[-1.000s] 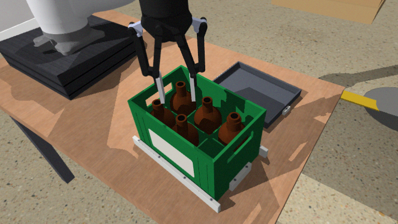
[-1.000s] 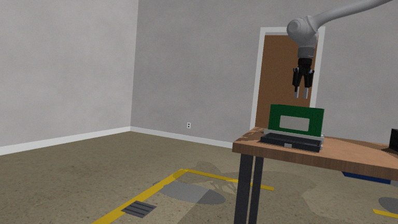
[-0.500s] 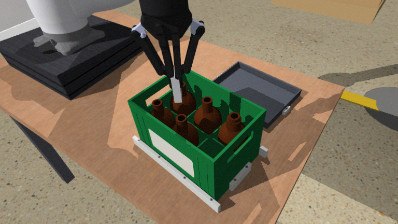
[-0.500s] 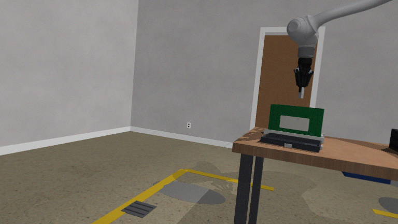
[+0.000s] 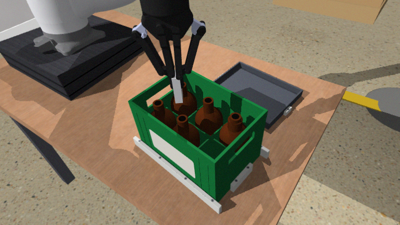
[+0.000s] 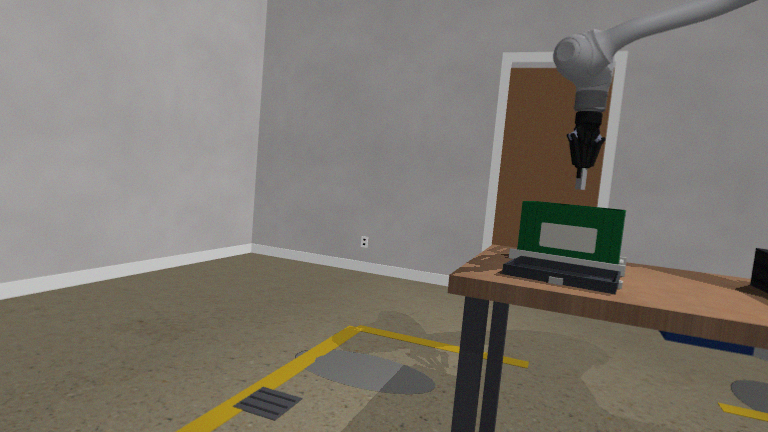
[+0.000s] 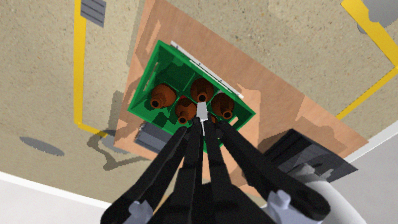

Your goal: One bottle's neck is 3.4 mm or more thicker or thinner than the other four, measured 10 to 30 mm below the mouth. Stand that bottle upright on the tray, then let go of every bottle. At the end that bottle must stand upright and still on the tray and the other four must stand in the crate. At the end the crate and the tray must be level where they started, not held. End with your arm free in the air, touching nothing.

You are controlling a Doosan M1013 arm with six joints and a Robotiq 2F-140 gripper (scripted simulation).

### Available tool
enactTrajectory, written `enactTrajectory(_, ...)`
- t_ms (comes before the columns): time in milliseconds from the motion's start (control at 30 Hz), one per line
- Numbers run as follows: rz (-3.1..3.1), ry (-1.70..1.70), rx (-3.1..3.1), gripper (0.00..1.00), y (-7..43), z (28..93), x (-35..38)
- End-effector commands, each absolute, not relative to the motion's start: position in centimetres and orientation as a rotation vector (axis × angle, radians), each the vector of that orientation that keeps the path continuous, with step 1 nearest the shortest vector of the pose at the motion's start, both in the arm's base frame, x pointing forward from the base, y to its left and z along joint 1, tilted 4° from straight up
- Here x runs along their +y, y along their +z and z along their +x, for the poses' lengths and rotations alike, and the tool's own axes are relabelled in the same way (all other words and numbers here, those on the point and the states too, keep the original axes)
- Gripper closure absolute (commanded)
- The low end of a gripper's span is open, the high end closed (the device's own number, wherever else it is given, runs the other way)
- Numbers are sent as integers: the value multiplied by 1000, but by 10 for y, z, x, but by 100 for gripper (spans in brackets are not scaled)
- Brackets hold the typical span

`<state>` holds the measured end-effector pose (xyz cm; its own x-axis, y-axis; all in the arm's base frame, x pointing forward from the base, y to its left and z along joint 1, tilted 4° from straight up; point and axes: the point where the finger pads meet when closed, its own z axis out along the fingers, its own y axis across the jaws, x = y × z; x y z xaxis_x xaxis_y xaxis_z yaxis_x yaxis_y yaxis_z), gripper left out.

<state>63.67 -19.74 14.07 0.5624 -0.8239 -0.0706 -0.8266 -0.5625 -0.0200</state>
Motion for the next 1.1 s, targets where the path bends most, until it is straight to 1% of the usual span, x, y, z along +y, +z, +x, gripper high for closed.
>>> enactTrajectory(0, -2731, 82, 1444, 100, 141, 637, -197)
enactTrajectory(333, -2731, 82, 1444, 100, 141, 637, -197)
enactTrajectory(567, -2731, 82, 1444, 100, 145, 657, -124)
enactTrajectory(733, -2731, 82, 1444, 100, 146, 659, -117)
enactTrajectory(767, -2731, 82, 1444, 62, 146, 659, -117)
enactTrajectory(1067, -2731, 82, 1444, 62, 146, 659, -117)
